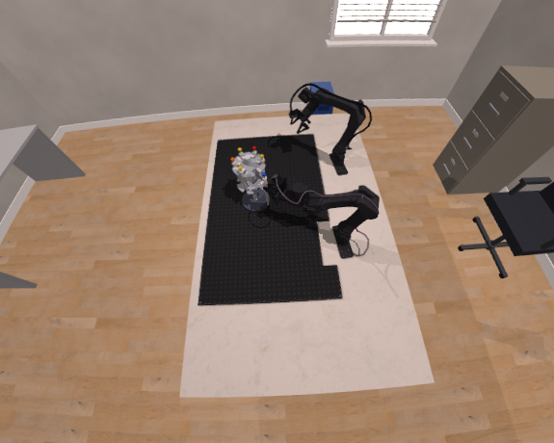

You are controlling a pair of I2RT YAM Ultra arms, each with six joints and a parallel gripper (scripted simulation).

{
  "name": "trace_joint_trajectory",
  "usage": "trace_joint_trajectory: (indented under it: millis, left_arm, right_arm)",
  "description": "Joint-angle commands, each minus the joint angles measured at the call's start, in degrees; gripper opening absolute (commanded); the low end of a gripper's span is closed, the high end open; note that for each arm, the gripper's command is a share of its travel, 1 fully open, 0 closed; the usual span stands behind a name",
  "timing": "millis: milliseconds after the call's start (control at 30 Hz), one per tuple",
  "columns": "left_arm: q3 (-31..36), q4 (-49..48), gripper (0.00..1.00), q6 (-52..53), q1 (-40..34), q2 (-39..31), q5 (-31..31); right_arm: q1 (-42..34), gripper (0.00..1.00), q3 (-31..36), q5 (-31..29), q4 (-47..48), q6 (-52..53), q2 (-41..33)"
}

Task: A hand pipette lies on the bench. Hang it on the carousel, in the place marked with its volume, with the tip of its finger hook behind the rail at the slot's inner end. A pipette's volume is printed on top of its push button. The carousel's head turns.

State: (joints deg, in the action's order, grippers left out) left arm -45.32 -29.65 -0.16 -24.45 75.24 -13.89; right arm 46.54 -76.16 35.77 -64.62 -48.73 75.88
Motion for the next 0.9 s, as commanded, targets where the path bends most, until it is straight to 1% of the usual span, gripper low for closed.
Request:
trace_joint_trajectory:
  millis: [0,33,433,500,533,867]
  left_arm:
    - [-2.42,-2.36,0.12,-0.06,-0.78,-0.64,1.18]
    - [-2.61,-2.44,0.12,-0.02,-0.96,0.63,1.36]
    - [-4.51,-3.58,0.12,0.26,-2.93,3.67,3.33]
    - [-4.51,-3.58,0.12,0.26,-2.93,3.67,3.33]
    - [-4.53,-3.71,0.12,0.27,-2.74,1.75,3.46]
    - [-4.58,-3.73,0.12,0.31,-2.65,1.81,3.44]
  right_arm:
    - [0.58,1.0,-0.73,1.34,1.39,-0.39,-0.4]
    - [0.58,1.0,-0.73,1.34,1.39,-0.39,-0.4]
    - [0.58,1.0,-0.73,1.34,1.39,-0.39,-0.4]
    - [0.58,1.0,-0.73,1.34,1.39,-0.39,-0.4]
    - [0.58,1.0,-0.73,1.34,1.39,-0.39,-0.4]
    - [0.58,1.0,-0.73,1.34,1.39,-0.39,-0.4]
